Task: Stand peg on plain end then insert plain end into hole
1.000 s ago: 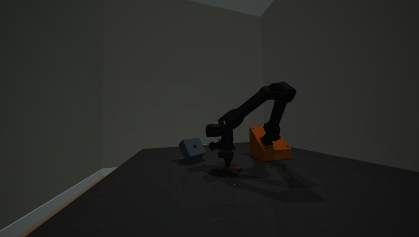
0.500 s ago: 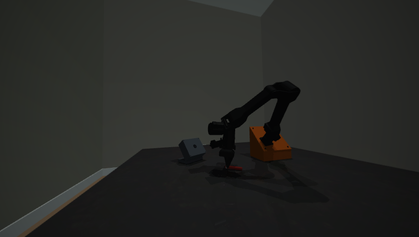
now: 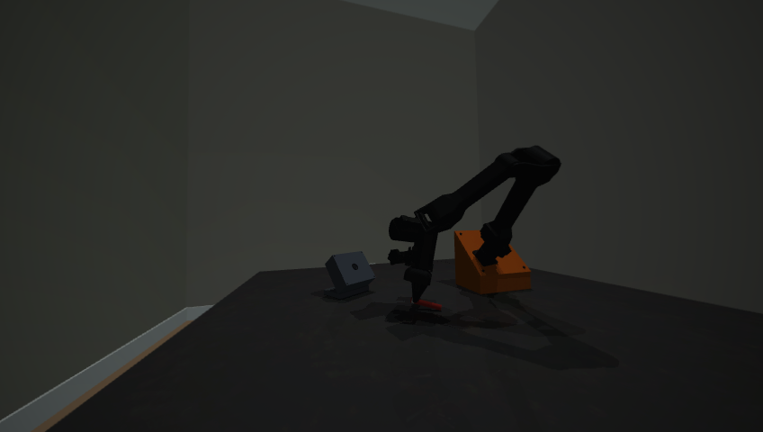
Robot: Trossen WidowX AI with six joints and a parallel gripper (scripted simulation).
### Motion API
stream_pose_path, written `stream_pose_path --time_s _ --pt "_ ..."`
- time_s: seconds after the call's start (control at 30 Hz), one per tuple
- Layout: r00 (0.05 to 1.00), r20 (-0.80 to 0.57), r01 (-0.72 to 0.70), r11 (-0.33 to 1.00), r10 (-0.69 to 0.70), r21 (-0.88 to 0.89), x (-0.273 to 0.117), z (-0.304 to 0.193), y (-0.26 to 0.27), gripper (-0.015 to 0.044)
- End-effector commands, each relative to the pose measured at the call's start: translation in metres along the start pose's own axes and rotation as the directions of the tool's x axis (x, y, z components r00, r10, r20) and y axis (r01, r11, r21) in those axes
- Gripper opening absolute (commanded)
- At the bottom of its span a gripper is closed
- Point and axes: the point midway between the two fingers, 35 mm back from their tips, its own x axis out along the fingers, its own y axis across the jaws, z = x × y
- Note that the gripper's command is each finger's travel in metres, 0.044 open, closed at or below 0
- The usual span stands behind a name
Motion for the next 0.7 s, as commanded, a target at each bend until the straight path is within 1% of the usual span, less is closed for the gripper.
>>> stream_pose_path --time_s 0.0,0.67 --pt "1.0 0.029 0.006 1.0 -0.006 0.006 -0.001 -0.003 -0.002 0.0051" --pt "0.979 0.201 0.005 1.0 -0.007 0.008 -0.012 -0.01 -0.002 0.0051"
